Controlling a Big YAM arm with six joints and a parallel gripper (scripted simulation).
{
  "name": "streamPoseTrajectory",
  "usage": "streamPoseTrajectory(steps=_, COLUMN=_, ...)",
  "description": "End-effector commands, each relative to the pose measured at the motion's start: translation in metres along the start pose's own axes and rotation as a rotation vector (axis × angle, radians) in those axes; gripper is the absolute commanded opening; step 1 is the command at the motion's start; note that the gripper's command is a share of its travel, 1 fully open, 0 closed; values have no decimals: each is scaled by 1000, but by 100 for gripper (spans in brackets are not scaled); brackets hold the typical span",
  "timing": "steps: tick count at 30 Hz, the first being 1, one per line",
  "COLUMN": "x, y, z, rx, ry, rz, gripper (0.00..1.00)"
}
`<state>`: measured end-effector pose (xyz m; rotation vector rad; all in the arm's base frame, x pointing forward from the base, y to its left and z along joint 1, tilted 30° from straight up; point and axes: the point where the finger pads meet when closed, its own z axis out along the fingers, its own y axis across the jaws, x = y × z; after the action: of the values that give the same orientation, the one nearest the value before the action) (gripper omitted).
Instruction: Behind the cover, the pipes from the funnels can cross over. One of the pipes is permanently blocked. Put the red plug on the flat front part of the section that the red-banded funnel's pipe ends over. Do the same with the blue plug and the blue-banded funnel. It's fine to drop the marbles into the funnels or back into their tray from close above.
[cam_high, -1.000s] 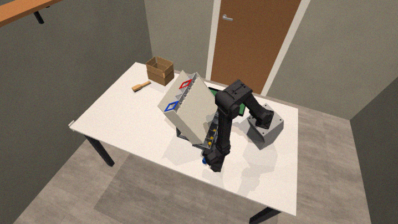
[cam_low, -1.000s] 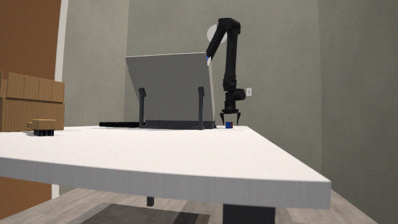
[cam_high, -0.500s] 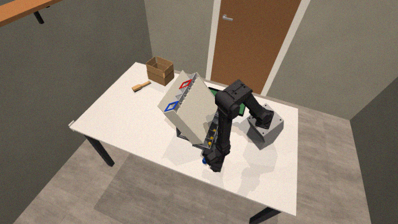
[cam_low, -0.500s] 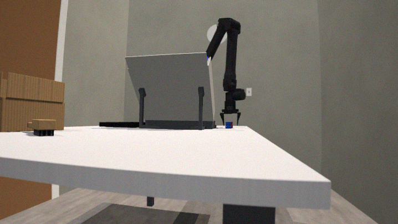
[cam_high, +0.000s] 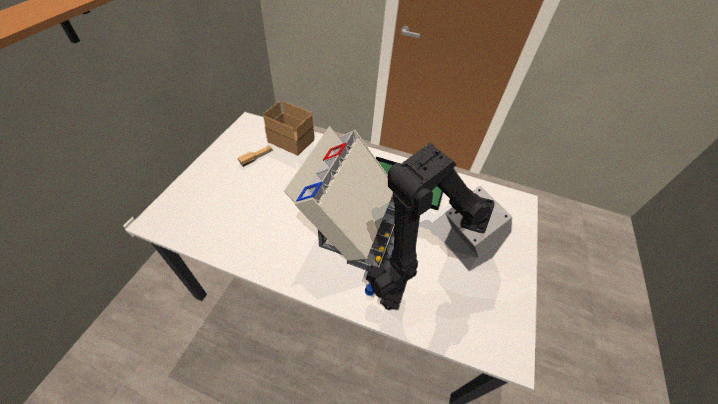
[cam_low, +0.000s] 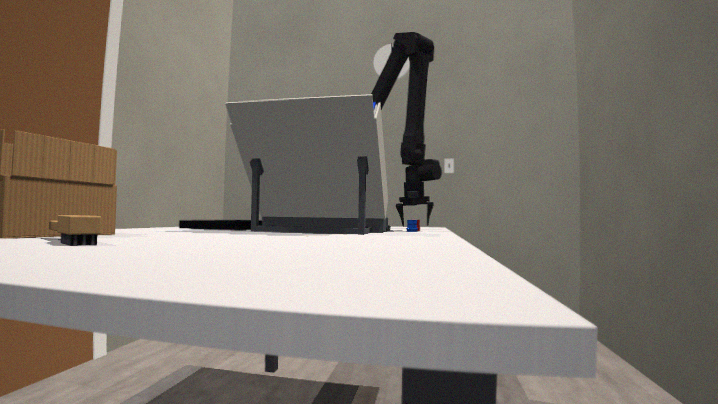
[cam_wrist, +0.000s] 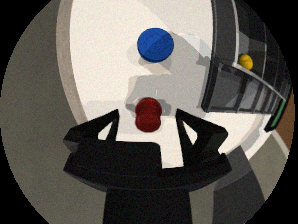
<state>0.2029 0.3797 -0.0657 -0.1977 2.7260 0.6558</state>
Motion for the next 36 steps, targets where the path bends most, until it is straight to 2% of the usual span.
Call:
streamPoseTrajectory(steps=1, x=9, y=-12, z=6, rx=18, ry=11, rz=0, gripper=87)
streamPoseTrajectory(steps=6, x=9, y=-13, z=6, rx=13, ry=7, rz=-1, gripper=87)
streamPoseTrajectory(steps=7, x=0, y=-1, z=-1, rx=-8, ry=-8, rz=0, gripper=0)
streamPoseTrajectory(steps=36, x=0, y=-1, z=-1, rx=-9, ry=-9, rz=0, gripper=0)
